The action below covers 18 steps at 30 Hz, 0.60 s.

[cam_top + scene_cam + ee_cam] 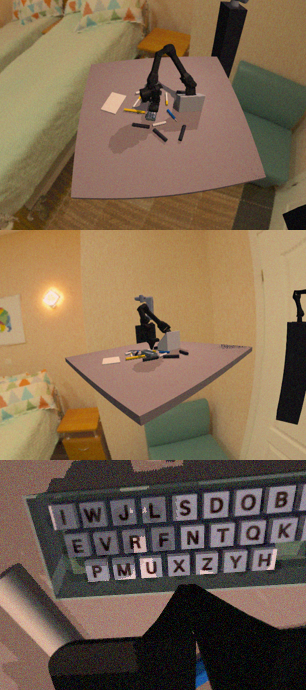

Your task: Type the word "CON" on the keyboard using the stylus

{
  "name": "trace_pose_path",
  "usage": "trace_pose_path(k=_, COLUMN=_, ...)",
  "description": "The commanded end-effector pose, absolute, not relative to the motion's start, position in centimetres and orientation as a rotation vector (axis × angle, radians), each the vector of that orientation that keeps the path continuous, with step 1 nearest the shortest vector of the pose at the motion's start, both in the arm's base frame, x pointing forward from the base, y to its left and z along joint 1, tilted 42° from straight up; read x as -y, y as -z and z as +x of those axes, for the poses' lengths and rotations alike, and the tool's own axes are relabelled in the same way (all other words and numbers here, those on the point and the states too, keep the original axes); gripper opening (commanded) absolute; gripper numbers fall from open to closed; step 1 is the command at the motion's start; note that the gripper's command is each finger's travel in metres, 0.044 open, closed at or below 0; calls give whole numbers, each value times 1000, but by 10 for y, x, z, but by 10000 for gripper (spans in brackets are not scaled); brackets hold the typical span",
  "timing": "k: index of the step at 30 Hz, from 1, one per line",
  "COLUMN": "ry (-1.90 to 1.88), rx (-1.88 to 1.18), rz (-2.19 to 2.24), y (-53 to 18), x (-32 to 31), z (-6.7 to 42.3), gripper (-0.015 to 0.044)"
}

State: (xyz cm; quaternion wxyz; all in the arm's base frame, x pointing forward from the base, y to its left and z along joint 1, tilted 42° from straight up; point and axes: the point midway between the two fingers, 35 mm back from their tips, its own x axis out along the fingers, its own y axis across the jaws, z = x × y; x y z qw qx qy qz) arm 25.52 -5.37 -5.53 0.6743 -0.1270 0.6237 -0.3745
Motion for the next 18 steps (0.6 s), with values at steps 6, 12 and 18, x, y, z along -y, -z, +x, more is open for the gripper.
trace_pose_path(k=6, ry=847, rx=-1417, rz=-291, y=74, x=37, z=257, gripper=0)
trace_pose_path(k=12, ry=847, rx=-1417, rz=-291, y=74, x=37, z=257, gripper=0)
trace_pose_path(k=18, ry=845, rx=-1417, rz=-289, y=59, x=22, z=261, gripper=0)
